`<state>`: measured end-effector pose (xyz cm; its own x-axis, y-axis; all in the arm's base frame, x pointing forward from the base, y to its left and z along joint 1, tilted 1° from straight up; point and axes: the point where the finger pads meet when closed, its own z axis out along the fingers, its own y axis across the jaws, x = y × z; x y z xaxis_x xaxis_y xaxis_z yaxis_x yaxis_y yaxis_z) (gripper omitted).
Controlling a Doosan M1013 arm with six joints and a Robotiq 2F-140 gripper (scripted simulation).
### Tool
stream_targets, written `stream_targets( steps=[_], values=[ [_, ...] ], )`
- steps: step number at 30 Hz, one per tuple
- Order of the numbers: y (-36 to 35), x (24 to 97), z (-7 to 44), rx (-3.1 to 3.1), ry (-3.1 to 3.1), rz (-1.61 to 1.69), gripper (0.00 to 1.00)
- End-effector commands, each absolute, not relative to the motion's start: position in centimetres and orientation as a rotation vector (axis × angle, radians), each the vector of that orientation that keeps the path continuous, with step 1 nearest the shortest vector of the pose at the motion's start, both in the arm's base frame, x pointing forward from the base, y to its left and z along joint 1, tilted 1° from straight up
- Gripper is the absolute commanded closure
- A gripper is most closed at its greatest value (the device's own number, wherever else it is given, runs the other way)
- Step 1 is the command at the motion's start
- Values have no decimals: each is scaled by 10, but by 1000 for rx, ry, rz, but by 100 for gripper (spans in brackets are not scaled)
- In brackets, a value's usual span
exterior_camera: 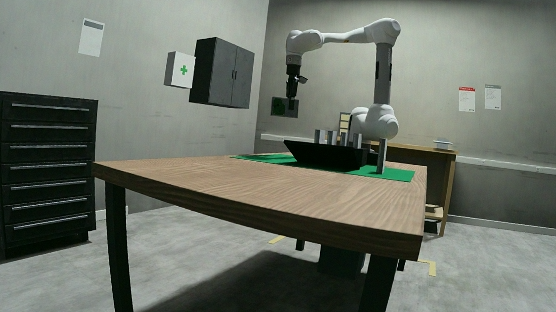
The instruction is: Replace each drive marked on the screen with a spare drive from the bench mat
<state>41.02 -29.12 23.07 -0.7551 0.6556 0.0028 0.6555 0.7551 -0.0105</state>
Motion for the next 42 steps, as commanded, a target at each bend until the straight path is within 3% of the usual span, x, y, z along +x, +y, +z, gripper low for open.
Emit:
stream_targets(
  steps=[1,42],
  values=[
    [-291,411,231,-1111,-2933,15,90],
    [-291,411,231,-1791,-2578,17,90]
  ],
)
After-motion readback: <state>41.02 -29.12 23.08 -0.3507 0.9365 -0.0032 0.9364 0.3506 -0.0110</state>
